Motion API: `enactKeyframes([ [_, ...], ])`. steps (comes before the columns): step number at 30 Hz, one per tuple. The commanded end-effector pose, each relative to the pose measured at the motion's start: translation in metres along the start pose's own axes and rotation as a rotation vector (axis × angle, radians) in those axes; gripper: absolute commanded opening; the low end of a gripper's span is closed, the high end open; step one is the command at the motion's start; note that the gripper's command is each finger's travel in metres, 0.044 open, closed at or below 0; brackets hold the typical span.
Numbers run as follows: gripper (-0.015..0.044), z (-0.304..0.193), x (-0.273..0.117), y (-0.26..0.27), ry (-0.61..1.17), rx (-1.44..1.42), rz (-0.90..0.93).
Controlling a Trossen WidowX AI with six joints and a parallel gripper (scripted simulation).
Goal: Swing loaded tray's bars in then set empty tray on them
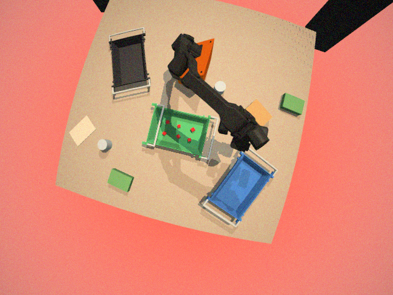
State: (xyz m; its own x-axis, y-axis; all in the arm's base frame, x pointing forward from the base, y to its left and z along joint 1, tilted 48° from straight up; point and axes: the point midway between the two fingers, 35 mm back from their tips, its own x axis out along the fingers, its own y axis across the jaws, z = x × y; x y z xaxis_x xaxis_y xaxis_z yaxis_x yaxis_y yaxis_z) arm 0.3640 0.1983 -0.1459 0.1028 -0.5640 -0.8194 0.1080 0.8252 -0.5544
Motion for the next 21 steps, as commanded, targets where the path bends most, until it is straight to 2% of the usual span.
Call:
enactKeyframes([
  [1,0.0089,0.015,0.038,-0.053,0.072,-0.008,-0.114],
  [6,0.0089,0.024,0.079,-0.120,0.175,-0.022,-0.230],
  [15,0.0089,0.024,0.083,-0.123,0.179,-0.023,-0.234],
  [21,0.0089,0.019,0.112,-0.130,0.179,-0.023,-0.234],
])
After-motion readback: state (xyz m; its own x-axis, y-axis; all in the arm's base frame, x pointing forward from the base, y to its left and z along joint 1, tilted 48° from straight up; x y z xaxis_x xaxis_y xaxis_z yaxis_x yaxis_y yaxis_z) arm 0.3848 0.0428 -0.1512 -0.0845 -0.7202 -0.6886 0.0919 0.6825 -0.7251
